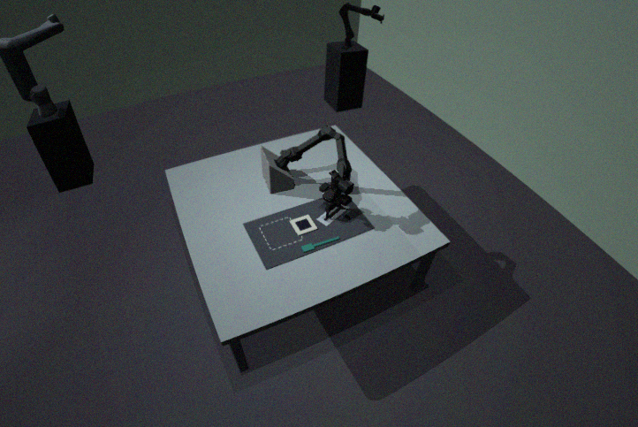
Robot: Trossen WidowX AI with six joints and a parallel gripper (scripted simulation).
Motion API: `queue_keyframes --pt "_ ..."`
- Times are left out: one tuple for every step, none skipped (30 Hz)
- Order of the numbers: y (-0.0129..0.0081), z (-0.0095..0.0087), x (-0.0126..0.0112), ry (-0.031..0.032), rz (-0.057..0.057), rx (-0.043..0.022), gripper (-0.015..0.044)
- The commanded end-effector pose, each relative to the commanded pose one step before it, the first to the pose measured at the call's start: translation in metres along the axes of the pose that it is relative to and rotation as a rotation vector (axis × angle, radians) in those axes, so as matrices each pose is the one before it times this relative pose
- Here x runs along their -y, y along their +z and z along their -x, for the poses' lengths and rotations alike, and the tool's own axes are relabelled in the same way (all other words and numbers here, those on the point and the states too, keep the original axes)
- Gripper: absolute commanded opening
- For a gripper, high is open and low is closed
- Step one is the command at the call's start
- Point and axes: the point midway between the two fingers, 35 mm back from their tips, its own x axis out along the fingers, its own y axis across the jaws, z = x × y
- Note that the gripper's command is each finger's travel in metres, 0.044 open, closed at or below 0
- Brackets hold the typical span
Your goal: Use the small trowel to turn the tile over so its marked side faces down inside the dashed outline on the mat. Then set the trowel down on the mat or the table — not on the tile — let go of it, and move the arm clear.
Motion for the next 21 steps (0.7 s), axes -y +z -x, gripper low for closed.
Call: queue_keyframes --pt "0.00094 -0.00166 0.00025 -0.00035 -0.0056 0.00490 0.0139" --pt "0.00000 0.00000 0.00000 0.00000 0.0000 0.00000 0.0132" --pt "0.00000 0.00000 0.00000 0.00000 0.0000 0.00000 0.0130" --pt "0.00000 0.00000 0.00000 0.00000 0.0000 0.00000 0.0130" --pt "0.00000 0.00000 0.00000 0.00000 0.0000 0.00000 0.0130" --pt "0.00000 0.00000 0.00000 0.00000 0.0000 0.00000 0.0130" --pt "0.00000 0.00000 0.00000 0.00000 0.0000 0.00000 0.0130" --pt "0.00000 0.00000 0.00000 0.00000 0.0000 0.00000 0.0130" --pt "0.00000 0.00000 0.00000 0.00000 0.0000 0.00000 0.0130" --pt "0.00000 0.00000 0.00000 0.00000 0.0000 0.00000 0.0130" --pt "0.00000 0.00000 0.00000 0.00000 0.0000 0.00000 0.0130" --pt "0.00000 0.00000 0.00000 0.00000 0.0000 0.00000 0.0130" --pt "0.00000 0.00000 0.00000 0.00000 0.0000 0.00000 0.0130" --pt "0.00000 0.00000 0.00000 0.00000 0.0000 0.00000 0.0130" --pt "0.00000 0.00000 0.00000 0.00000 0.0000 0.00000 0.0130" --pt "0.00000 0.00000 0.00000 0.00000 0.0000 0.00000 0.0130" --pt "0.00000 0.00000 0.00000 0.00000 0.0000 0.00000 0.0130" --pt "0.00000 0.00000 0.00000 0.00000 0.0000 0.00000 0.0130" --pt "0.00000 0.00000 0.00000 0.00000 0.0000 0.00000 0.0130" --pt "0.00000 0.00000 0.00000 0.00000 0.0000 0.00000 0.0130" --pt "0.00000 0.00000 0.00000 0.00000 0.0000 0.00000 0.0130"
